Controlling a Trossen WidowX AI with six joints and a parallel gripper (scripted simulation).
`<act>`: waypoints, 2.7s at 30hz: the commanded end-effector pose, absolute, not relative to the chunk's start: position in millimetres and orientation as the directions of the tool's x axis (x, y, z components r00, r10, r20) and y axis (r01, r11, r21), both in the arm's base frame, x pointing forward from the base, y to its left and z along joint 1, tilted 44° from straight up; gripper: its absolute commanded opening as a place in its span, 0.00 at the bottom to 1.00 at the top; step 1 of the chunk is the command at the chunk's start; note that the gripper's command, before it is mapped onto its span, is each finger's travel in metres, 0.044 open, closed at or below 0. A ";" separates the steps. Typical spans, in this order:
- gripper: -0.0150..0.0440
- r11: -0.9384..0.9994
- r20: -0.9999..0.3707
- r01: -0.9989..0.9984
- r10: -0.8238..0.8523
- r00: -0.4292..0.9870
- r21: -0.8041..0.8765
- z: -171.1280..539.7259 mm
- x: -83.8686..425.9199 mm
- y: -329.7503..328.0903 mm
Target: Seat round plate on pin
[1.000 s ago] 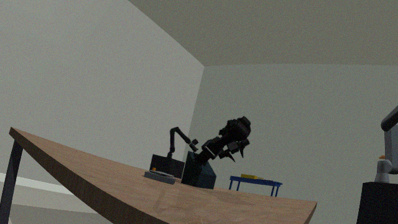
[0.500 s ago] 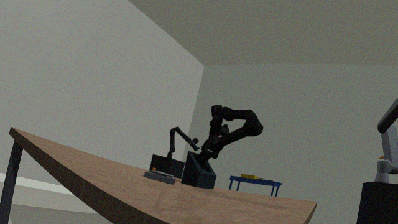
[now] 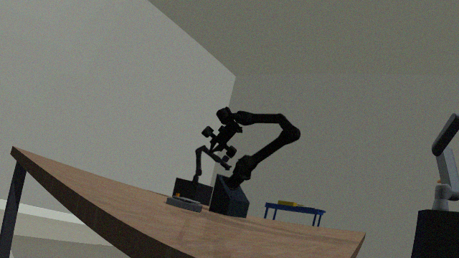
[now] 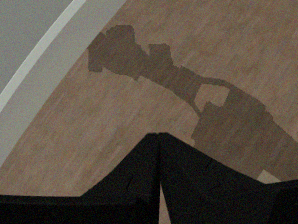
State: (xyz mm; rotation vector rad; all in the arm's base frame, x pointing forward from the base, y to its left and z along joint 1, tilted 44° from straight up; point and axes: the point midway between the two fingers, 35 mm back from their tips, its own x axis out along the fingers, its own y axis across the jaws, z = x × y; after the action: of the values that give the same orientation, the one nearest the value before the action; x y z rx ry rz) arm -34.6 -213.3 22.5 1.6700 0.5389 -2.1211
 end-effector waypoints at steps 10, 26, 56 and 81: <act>0.25 0.106 -0.979 0.985 0.166 0.114 0.133 -4.1 124.6 -193.0; 0.25 0.732 -0.730 0.070 0.659 0.180 0.678 -16.2 264.7 -58.6; 0.25 0.727 -0.722 0.049 0.668 0.178 0.685 -51.4 282.7 -26.0; 0.25 0.727 -0.722 0.049 0.668 0.179 0.685 -51.6 297.1 -28.9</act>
State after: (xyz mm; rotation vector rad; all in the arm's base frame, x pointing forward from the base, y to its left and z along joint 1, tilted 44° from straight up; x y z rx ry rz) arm 290.0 -28.3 -53.2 0.6687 1.3553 0.4828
